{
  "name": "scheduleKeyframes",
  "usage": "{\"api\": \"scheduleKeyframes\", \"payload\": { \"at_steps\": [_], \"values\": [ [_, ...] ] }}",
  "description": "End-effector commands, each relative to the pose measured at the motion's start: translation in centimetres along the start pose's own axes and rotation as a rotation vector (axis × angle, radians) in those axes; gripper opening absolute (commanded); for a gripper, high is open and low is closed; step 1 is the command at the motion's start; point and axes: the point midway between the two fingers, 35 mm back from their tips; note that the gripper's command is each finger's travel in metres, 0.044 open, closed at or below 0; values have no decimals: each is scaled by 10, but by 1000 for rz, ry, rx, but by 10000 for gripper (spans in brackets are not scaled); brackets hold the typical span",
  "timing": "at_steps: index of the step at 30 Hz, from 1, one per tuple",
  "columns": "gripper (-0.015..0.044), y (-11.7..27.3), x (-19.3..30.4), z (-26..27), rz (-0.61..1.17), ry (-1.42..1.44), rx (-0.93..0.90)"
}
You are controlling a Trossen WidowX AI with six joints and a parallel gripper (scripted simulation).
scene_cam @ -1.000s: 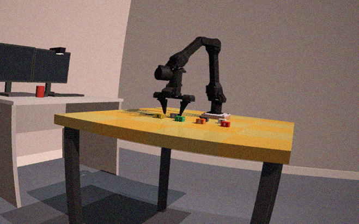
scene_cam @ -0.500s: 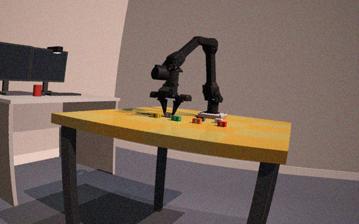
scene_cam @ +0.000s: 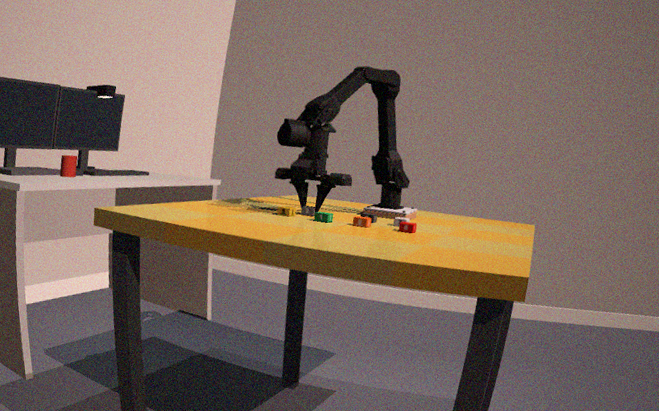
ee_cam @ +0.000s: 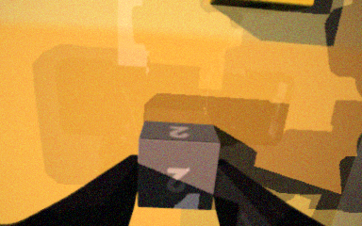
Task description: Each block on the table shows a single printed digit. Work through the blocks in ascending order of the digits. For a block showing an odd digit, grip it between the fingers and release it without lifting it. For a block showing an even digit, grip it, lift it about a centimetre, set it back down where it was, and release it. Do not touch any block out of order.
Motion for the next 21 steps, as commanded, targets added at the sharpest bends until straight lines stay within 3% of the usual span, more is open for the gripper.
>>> {"api": "scheduleKeyframes", "payload": {
  "at_steps": [1,21],
  "values": [
    [120,0,0,0,-1,2,1],
    [120,15,0,0,-2,2,1]
  ]
}}
Point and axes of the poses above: the point midway between the two fingers, 35 mm back from their tips, its own y axis back along the fingers, its own z axis across the jaws, x = y × z, and after that the axes turned 3 degrees about y, right-handed
